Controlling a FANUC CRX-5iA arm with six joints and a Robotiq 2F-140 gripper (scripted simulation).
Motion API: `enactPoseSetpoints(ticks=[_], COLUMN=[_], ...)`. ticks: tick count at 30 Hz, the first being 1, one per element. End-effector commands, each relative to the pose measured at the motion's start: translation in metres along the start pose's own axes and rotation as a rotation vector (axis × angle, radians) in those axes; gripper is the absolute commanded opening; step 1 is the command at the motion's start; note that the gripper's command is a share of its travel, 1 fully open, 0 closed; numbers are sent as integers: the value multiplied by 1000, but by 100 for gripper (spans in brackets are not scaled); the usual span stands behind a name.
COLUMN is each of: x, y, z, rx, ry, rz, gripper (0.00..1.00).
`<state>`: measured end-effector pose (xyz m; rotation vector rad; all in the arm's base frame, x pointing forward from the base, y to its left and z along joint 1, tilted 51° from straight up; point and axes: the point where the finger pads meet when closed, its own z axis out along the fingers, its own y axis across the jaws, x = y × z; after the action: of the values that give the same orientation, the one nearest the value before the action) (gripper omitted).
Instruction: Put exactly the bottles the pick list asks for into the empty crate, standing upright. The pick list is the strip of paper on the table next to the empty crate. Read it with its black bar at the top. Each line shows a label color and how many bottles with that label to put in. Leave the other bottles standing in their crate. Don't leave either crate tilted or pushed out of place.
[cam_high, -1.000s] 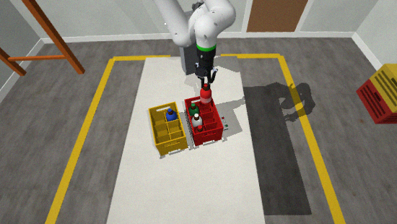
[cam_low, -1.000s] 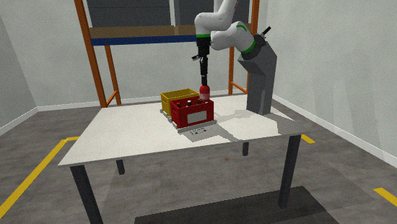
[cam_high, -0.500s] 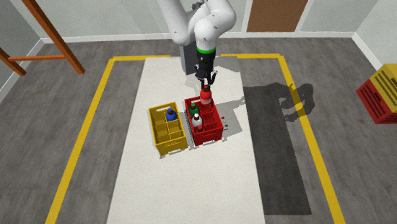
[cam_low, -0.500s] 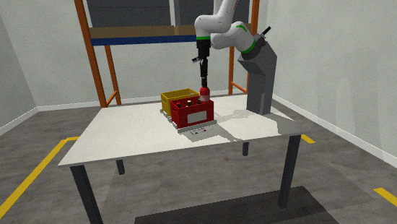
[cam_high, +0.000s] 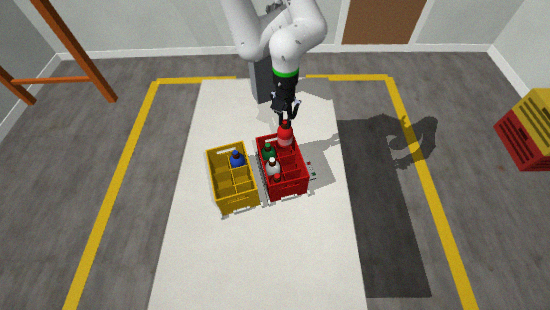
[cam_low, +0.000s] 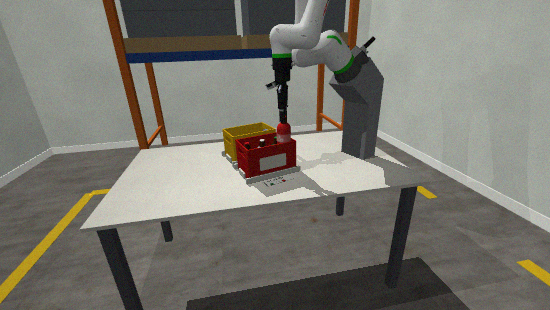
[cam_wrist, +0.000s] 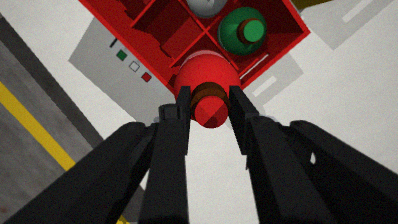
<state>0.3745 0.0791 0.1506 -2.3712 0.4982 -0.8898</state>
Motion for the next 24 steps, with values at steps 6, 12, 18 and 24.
enactPoseSetpoints(ticks=[6, 12, 18, 24], x=[1, 1, 1, 1], y=[0, 0, 0, 0], z=[8, 14, 18, 24], rx=[1, 1, 1, 1], ry=[1, 1, 1, 1], rz=[0, 0, 0, 0], gripper=[10, 10, 10, 10])
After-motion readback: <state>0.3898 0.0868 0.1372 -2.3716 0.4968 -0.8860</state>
